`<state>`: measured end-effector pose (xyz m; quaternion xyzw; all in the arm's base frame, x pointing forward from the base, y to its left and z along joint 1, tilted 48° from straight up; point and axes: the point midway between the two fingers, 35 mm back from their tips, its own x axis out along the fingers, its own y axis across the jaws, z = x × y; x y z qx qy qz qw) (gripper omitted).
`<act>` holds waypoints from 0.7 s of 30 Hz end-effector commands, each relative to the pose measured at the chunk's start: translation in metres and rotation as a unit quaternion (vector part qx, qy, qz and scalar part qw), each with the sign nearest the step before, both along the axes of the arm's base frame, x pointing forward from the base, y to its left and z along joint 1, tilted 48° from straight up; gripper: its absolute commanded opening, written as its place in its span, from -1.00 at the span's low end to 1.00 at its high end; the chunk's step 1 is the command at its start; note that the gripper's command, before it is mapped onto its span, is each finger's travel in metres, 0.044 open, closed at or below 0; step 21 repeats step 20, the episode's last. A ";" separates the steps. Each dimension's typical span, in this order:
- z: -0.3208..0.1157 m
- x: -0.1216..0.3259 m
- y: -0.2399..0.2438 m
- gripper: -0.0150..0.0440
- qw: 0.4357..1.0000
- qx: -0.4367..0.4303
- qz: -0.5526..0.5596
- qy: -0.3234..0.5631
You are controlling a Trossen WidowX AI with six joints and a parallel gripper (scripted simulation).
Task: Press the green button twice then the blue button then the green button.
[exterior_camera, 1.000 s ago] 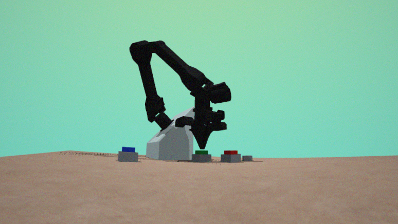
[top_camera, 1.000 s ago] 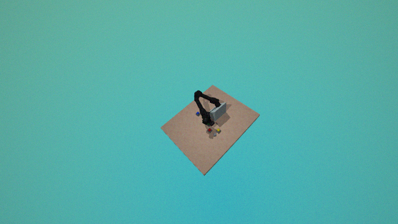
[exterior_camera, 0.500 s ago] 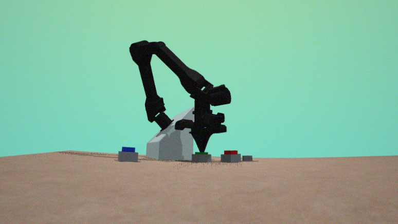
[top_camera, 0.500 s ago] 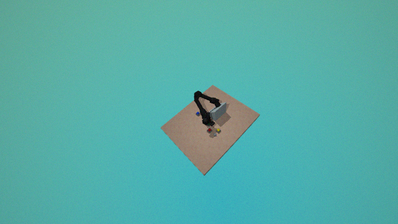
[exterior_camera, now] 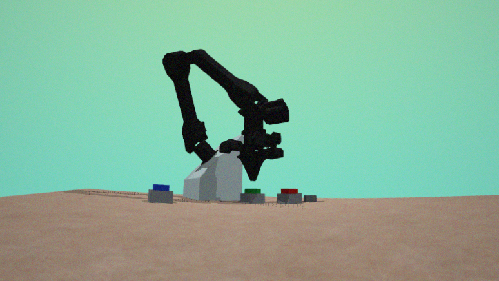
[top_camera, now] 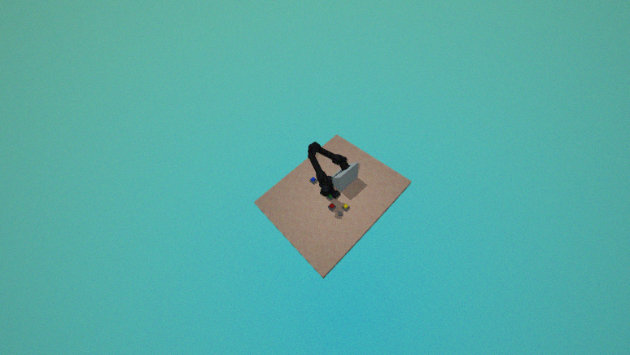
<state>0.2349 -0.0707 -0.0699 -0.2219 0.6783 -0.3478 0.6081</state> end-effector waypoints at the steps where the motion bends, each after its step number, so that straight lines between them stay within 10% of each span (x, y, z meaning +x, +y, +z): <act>1: 0.003 0.002 0.006 -0.33 1.000 0.002 -0.003 0.000; 14: -0.076 0.031 0.160 0.82 1.000 0.008 -0.003 -0.003; 21: -0.077 0.030 0.162 0.86 1.000 0.007 -0.003 -0.003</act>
